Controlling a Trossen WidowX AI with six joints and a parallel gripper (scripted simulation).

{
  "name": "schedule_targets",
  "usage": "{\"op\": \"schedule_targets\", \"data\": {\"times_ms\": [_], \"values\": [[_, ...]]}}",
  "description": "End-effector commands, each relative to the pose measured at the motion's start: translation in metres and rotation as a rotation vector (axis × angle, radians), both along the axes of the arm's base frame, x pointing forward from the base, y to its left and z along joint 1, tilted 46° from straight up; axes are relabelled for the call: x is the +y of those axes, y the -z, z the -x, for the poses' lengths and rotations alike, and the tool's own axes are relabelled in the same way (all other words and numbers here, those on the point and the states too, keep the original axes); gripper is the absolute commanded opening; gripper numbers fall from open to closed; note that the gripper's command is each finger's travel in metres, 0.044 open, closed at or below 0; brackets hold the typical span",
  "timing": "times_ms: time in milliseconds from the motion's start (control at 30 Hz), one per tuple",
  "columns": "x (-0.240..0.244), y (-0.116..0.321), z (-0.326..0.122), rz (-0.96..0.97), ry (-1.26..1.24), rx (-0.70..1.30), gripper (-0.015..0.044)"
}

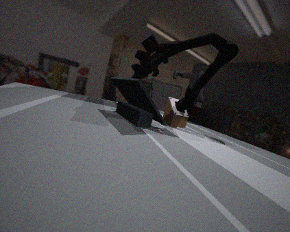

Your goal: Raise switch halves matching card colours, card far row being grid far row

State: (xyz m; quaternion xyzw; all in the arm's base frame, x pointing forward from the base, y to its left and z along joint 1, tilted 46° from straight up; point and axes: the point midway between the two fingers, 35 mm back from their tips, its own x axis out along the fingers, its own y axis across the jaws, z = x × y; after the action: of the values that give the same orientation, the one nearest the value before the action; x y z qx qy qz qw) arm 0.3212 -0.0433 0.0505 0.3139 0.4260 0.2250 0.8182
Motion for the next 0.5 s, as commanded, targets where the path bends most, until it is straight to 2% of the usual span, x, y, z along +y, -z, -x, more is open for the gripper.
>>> {"op": "schedule_targets", "data": {"times_ms": [0,467], "values": [[0.0047,0.0053,-0.0008,-0.002,0.001,0.012,0.0000],[0.0134,0.0129,-0.0085,-0.002,0.001,0.011,0.0000]]}}
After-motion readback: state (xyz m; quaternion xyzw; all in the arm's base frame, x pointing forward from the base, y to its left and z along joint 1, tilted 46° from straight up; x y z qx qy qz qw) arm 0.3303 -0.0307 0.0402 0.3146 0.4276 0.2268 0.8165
